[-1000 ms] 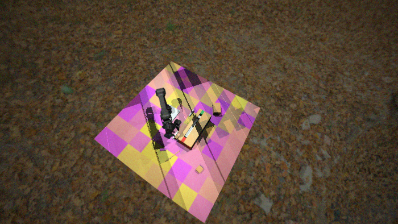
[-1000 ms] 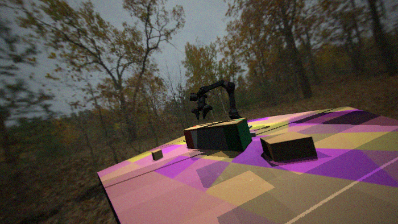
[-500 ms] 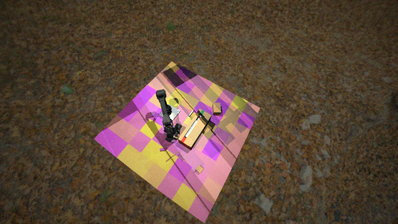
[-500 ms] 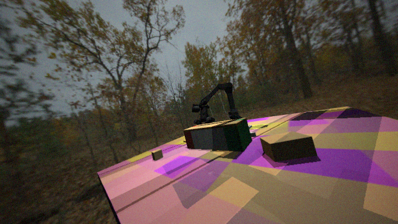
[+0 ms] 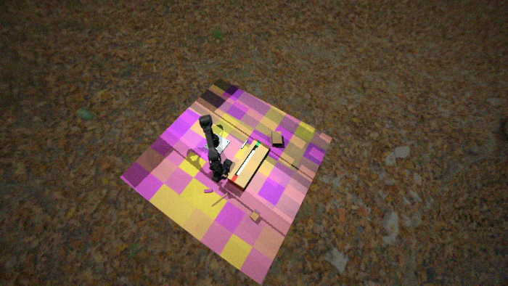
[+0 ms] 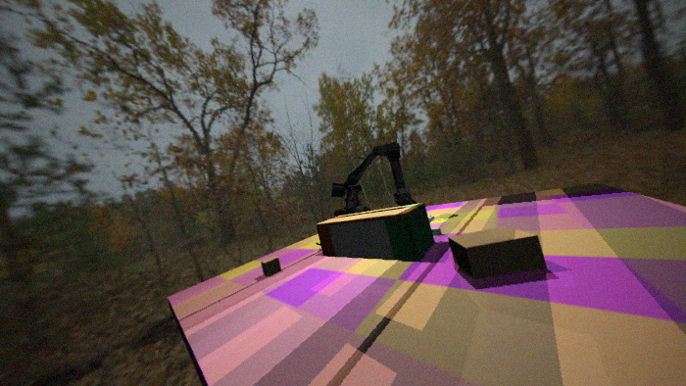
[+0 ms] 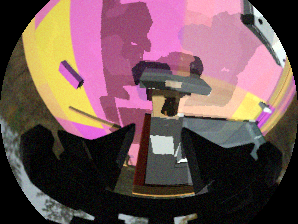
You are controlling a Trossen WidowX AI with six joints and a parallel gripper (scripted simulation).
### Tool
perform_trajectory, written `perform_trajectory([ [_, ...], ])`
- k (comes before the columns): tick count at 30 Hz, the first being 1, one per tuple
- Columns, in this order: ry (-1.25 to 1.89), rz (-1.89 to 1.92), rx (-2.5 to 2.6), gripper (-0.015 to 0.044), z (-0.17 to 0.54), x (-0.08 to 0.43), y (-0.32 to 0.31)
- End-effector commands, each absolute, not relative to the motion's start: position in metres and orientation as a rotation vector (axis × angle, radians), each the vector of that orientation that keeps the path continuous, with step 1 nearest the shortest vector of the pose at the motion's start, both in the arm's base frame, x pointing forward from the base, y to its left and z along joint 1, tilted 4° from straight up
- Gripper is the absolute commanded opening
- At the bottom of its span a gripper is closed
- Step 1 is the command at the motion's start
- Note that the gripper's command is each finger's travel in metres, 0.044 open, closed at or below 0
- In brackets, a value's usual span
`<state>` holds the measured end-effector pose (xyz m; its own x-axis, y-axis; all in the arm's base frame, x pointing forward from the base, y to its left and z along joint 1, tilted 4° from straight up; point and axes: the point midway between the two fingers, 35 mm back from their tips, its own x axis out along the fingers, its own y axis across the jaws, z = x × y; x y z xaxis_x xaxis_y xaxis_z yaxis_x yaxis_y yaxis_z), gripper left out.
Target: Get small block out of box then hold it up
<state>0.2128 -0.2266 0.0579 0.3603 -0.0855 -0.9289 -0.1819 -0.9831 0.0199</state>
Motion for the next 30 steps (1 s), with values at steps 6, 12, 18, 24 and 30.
perform_trajectory([
  [6, 0.236, 1.716, -2.513, 0.0285, 0.040, 0.211, -0.224],
  [12, 0.236, 1.716, -2.513, 0.0285, 0.031, 0.210, -0.223],
  [18, 0.236, 1.716, -2.513, 0.0285, 0.022, 0.209, -0.222],
  [24, 0.236, 1.716, -2.513, 0.0285, 0.015, 0.208, -0.221],
  [30, 0.236, 1.716, -2.513, 0.0128, 0.015, 0.208, -0.221],
])
